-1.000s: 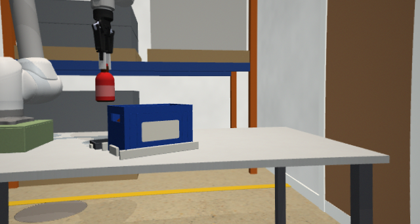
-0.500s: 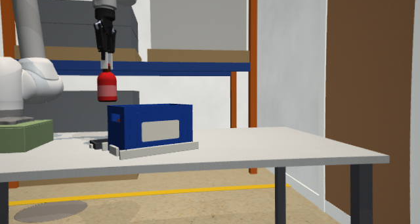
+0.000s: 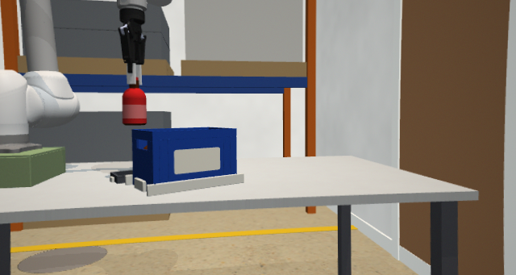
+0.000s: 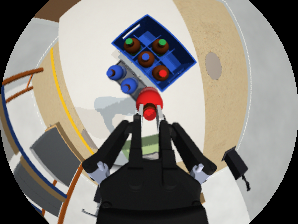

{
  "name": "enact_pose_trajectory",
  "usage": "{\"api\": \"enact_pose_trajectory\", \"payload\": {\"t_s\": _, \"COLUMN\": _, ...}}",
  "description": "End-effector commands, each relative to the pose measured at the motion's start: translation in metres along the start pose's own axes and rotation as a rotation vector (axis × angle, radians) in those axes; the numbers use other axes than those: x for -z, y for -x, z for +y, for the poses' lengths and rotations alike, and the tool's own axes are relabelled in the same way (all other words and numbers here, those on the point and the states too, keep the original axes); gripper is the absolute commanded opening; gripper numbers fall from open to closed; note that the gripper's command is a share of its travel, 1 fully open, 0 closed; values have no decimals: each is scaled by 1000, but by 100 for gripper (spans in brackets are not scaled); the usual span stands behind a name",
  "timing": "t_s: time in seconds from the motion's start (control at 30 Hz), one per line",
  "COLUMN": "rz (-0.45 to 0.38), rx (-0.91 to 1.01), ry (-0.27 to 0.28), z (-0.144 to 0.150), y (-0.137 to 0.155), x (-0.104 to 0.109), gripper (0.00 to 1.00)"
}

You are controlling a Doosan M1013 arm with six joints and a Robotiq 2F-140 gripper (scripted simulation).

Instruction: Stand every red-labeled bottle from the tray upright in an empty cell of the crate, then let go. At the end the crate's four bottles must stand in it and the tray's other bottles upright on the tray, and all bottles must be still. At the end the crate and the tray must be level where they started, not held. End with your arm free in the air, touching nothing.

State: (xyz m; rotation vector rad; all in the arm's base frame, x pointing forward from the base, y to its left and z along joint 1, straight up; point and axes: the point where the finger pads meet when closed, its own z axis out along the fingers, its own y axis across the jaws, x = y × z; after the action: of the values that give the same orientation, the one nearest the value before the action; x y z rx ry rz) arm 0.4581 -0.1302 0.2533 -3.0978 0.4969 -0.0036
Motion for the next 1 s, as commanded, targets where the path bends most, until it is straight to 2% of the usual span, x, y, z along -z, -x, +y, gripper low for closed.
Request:
{"api": "enact_pose_trajectory", "payload": {"t_s": 0.0, "rz": 0, "rx": 0, "ry": 0, "z": 3, "y": -4, "x": 0, "gripper": 0}}
{"api": "enact_pose_trajectory", "payload": {"t_s": 0.97, "rz": 0, "rx": 0, "ry": 0, "z": 38, "y": -54, "x": 0, "gripper": 0}}
